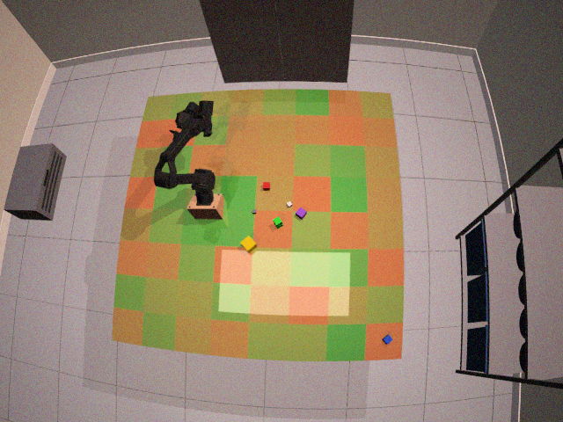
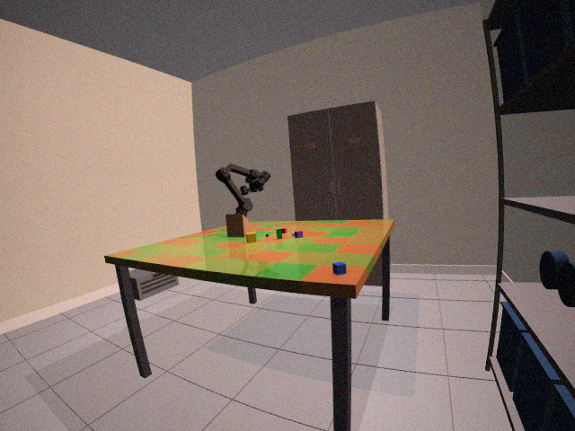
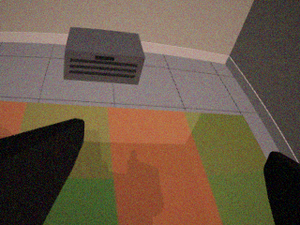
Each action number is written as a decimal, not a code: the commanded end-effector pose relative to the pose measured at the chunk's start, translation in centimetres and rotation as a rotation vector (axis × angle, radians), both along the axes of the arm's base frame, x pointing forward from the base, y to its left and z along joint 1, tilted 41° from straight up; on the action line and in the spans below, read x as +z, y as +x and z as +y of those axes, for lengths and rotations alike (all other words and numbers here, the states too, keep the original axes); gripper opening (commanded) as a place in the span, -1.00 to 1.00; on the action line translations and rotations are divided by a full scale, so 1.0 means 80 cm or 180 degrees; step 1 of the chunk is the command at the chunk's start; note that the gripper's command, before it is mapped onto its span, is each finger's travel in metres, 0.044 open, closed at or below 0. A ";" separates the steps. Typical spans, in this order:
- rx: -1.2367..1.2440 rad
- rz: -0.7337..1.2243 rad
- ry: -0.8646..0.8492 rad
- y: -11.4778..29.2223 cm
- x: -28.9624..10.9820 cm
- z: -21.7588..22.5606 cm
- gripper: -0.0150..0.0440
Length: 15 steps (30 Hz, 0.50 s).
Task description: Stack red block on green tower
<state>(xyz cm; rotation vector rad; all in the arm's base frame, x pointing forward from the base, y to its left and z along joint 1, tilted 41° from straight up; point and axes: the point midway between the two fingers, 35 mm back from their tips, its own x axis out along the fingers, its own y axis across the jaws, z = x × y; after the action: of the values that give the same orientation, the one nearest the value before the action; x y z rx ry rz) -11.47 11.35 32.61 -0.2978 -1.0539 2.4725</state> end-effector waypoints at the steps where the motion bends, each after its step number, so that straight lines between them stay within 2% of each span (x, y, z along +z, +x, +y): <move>1: -0.0011 0.0004 -0.0011 0.001 0.000 0.001 0.95; 6: -0.0379 0.0143 -0.0374 0.022 -0.006 0.030 1.00; 15: -0.1497 0.0722 -0.1442 0.108 -0.035 0.099 1.00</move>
<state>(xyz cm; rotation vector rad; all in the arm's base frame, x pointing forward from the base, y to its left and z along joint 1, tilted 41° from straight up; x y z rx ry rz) -5.73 17.41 30.75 -0.3503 -0.4921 2.3064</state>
